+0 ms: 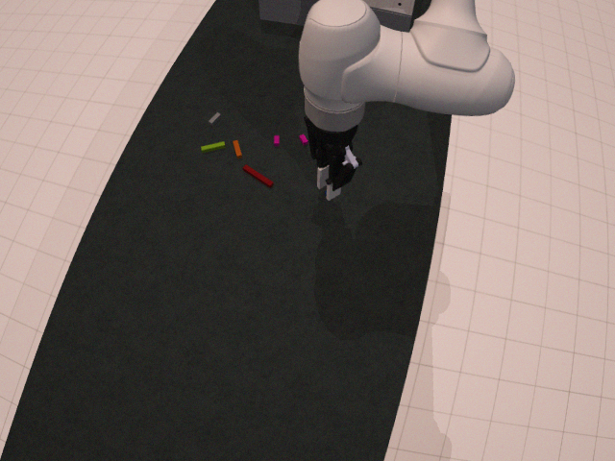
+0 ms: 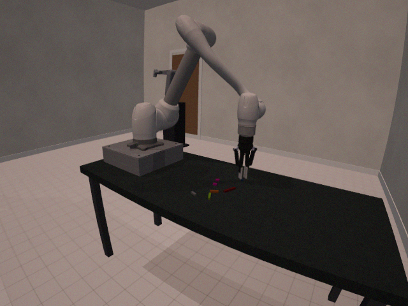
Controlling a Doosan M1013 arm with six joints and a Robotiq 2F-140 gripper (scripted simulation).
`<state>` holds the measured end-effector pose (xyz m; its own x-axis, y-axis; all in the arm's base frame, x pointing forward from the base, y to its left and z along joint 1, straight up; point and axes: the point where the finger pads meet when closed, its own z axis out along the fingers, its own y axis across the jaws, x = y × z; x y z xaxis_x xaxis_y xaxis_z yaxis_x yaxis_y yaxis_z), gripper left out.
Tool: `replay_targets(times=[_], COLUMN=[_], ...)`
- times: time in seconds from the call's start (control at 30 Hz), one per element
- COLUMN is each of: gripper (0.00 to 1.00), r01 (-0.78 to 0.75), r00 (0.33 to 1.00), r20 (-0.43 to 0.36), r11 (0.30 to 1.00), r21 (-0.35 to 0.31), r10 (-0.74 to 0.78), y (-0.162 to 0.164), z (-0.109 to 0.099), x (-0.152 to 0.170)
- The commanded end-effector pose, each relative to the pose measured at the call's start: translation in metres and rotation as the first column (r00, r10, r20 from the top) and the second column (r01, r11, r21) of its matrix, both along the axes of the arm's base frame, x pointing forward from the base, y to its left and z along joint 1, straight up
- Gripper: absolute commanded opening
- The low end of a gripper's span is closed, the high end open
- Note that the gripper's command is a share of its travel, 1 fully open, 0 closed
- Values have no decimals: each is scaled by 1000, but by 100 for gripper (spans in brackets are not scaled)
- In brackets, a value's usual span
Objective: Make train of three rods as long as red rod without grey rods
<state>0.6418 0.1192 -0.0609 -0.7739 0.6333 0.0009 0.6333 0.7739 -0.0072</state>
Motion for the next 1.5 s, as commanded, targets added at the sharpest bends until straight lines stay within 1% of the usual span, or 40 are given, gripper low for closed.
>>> replay_targets(times=[0.0, 0.93, 1.2, 1.47], gripper=[15, 15, 15, 15], r01=[0, 0, 0, 0], r00=[1000, 1000, 1000, 1000], r20=[0, 0, 0, 0], r11=[1000, 1000, 1000, 1000], r21=[0, 0, 0, 0], r10=[0, 0, 0, 0], y=[0, 0, 0, 0], z=[0, 0, -4, -12], x=[0, 0, 0, 0])
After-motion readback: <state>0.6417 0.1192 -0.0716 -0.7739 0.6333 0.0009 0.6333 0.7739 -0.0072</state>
